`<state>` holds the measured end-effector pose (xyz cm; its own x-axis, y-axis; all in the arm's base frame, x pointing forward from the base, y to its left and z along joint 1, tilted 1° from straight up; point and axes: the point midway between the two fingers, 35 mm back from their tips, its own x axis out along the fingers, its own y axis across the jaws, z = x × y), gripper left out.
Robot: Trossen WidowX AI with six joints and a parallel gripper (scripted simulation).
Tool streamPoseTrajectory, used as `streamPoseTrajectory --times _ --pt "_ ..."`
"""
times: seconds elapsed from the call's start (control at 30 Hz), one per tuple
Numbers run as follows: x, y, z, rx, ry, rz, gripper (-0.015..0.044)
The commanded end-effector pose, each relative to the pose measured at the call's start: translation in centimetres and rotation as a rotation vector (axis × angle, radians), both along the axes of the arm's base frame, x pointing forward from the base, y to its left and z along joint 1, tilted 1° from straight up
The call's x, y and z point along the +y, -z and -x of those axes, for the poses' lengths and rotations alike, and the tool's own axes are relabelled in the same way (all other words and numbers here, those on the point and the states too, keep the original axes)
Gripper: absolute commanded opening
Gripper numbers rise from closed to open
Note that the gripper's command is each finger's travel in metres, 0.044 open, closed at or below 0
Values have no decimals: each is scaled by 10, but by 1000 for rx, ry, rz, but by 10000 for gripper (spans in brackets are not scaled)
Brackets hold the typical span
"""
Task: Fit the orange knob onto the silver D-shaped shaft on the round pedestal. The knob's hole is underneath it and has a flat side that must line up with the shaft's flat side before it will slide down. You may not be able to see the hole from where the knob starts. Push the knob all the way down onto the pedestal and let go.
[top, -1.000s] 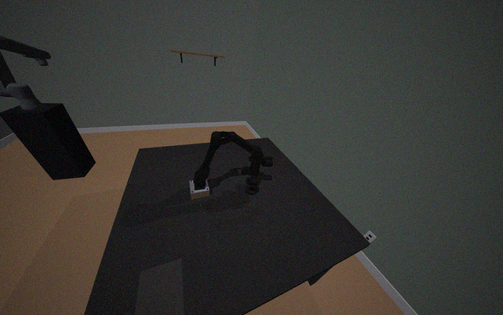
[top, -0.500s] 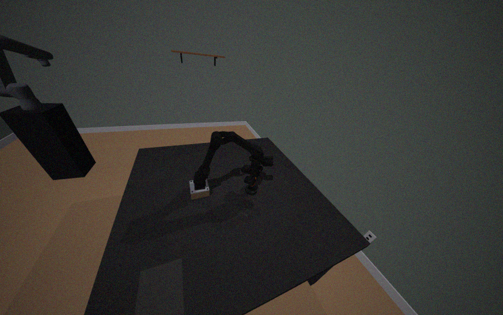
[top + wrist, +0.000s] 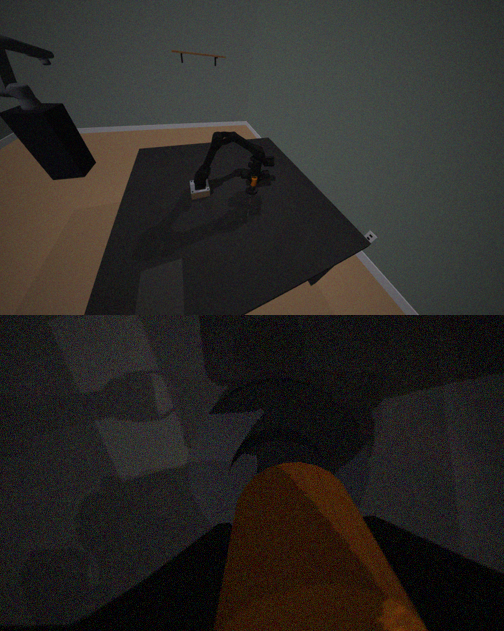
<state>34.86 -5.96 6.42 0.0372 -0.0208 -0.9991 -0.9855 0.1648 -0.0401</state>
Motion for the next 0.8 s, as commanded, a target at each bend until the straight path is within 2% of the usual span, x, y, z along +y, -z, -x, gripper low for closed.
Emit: streamPoseTrajectory --times 0.0,0.53,0.77 --pt "-1 -3 -3 -16 259 -12 0" --pt "0 1 -1 -37 1375 -59 0" --pt "2 0 3 -44 1788 -76 0"
